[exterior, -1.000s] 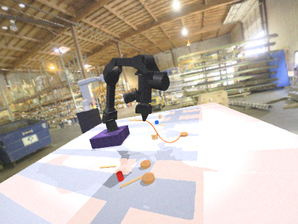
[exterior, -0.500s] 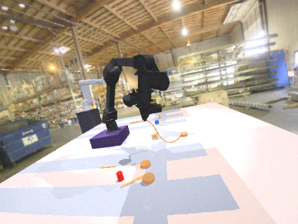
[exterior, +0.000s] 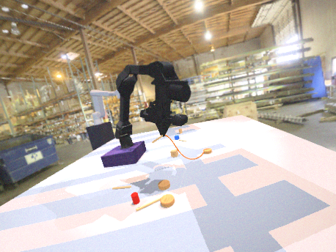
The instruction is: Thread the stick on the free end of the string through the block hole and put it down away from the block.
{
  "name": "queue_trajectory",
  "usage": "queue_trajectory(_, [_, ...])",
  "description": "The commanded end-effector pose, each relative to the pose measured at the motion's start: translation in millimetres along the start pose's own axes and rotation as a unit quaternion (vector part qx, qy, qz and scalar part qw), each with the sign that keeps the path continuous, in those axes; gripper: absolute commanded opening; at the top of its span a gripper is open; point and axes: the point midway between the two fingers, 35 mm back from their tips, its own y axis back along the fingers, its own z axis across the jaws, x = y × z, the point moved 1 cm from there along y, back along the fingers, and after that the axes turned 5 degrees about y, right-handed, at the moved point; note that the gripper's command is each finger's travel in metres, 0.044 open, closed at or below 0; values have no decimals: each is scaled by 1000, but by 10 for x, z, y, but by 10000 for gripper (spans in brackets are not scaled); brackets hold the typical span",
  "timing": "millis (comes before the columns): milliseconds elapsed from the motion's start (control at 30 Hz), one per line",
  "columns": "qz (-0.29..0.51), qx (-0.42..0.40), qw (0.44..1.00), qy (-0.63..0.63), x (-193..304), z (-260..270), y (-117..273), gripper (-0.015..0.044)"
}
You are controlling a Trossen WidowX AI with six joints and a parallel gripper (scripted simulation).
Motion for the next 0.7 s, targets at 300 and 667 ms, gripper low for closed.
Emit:
queue_trajectory(300, [7,-4,972,233,-4,6,3,0])
queue_trajectory(667, [8,-8,911,413,-11,11,6,0])
